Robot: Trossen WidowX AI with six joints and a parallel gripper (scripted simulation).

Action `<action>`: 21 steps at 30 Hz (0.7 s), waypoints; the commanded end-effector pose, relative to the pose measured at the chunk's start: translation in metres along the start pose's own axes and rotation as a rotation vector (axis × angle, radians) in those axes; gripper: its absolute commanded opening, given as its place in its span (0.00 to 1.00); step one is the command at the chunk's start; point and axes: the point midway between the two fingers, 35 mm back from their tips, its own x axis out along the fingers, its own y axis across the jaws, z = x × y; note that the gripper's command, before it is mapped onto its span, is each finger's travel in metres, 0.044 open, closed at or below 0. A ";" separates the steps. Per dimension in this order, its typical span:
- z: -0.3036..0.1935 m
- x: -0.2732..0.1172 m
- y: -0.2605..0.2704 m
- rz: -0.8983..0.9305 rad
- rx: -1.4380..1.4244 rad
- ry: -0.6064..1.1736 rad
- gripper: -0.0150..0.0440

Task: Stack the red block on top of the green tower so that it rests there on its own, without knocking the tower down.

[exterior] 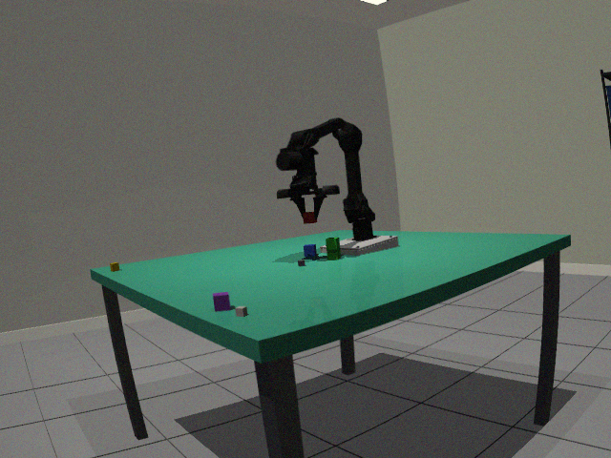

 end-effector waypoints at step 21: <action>-0.015 0.021 0.062 0.012 0.015 -0.001 0.25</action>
